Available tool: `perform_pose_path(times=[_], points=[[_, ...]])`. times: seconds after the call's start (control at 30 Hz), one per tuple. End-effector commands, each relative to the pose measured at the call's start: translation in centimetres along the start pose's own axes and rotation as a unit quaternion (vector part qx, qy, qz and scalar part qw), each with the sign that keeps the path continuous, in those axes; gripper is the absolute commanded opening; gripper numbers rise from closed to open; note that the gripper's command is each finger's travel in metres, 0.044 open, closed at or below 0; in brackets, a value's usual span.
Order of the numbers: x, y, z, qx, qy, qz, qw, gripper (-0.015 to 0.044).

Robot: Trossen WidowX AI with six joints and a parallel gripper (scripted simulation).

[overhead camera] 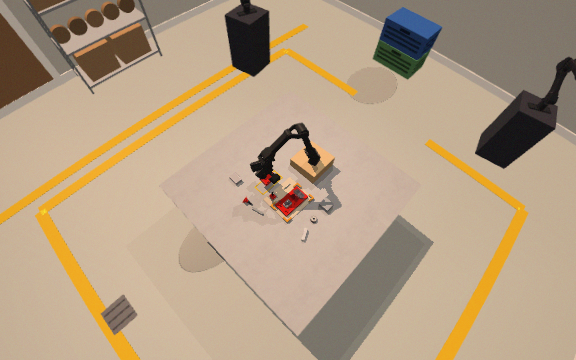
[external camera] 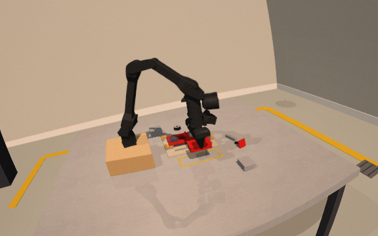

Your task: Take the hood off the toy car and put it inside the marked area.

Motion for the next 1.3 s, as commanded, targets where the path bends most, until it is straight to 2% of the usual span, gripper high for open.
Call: perform_pose_path(times=[0.0, 1.27], points=[[-0.8, -0.1, 0.1, 0.002, 0.003, 0.004, 1.000, 0.0000], [-3.5, -0.4, 0.2, 0.002, 0.003, 0.004, 1.000, 0.0000]])
Point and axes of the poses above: the point midway between the two fingers, 35 mm back from their tips, its own x axis back along the fingers, its own z axis across the jaws, y = z × x, the point moved 6 cm from there along x, back along the fingers, and after that the axes turned 2 degrees about x, right-handed, at the moved point
